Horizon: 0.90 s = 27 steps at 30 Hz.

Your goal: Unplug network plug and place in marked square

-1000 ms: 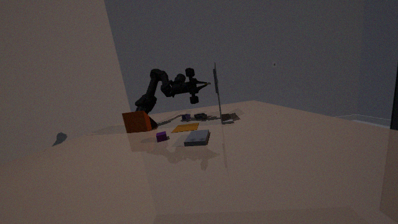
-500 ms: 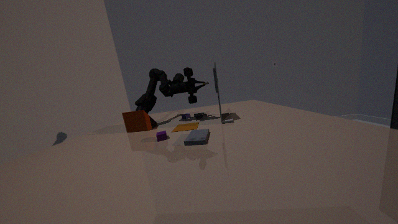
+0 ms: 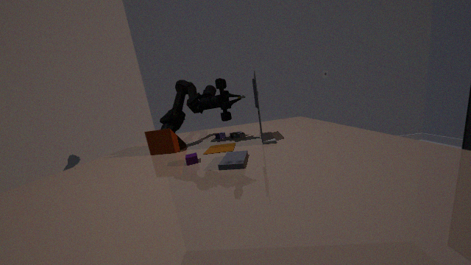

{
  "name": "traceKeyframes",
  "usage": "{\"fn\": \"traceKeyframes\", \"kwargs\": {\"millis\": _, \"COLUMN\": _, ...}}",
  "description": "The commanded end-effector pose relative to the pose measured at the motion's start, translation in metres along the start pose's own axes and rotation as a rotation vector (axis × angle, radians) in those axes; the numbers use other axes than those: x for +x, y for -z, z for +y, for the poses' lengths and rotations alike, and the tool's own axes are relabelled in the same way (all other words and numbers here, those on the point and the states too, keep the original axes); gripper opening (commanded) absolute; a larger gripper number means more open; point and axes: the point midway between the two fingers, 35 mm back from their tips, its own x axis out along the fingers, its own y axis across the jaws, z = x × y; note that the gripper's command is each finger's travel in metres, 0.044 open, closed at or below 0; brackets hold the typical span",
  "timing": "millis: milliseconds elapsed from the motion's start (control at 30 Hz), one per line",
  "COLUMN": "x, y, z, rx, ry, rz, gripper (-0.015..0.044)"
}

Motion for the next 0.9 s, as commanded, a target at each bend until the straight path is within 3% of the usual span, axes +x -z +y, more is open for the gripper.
{"fn": "traceKeyframes", "kwargs": {"millis": 0, "x": -0.003, "y": 0.001, "z": 0.000, "rx": -0.004, "ry": -0.001, "rz": -0.004, "gripper": 0.0000}}
{"fn": "traceKeyframes", "kwargs": {"millis": 867, "x": -0.013, "y": 0.004, "z": -0.015, "rx": -0.002, "ry": 0.000, "rz": -0.001, "gripper": 0.0000}}
